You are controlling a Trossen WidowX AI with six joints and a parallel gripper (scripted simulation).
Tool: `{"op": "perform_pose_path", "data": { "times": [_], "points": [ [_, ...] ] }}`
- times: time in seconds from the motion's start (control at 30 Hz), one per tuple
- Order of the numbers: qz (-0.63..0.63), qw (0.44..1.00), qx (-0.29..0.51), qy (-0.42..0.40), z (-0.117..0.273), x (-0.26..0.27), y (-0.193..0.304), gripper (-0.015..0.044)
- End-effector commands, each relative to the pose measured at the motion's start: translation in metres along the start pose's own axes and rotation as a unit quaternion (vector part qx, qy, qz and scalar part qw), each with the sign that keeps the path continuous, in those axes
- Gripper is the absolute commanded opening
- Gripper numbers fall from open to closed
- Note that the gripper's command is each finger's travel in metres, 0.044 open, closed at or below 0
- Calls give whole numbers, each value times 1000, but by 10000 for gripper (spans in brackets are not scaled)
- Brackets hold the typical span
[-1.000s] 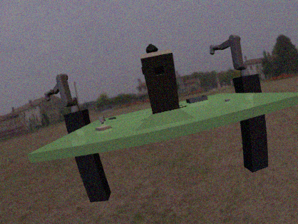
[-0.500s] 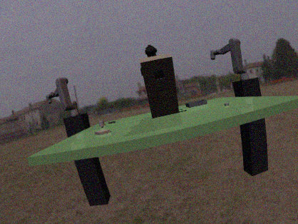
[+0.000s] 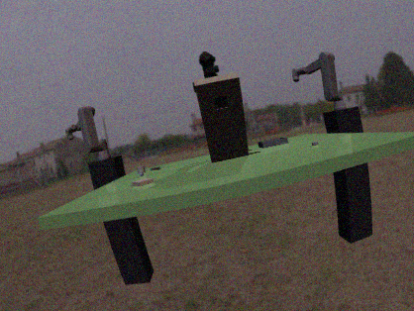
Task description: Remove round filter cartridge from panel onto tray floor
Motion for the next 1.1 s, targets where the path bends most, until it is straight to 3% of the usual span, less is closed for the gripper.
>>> {"op": "perform_pose_path", "data": {
  "times": [0.0, 1.07],
  "points": [
    [3, 1000, -7, -1, 22, 1, 1, 0],
    [0, 1000, -5, -5, 10, 82, 1, 0]
  ]
}}
Point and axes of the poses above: the point midway between the two fingers, 35 mm back from their tips, its own z axis back along the fingers, its own x axis across the jaws, y = z × x, the point moved 3 cm from there along z, back along the fingers, and after that the axes turned 1 degree about -z, right-handed, at the moved point
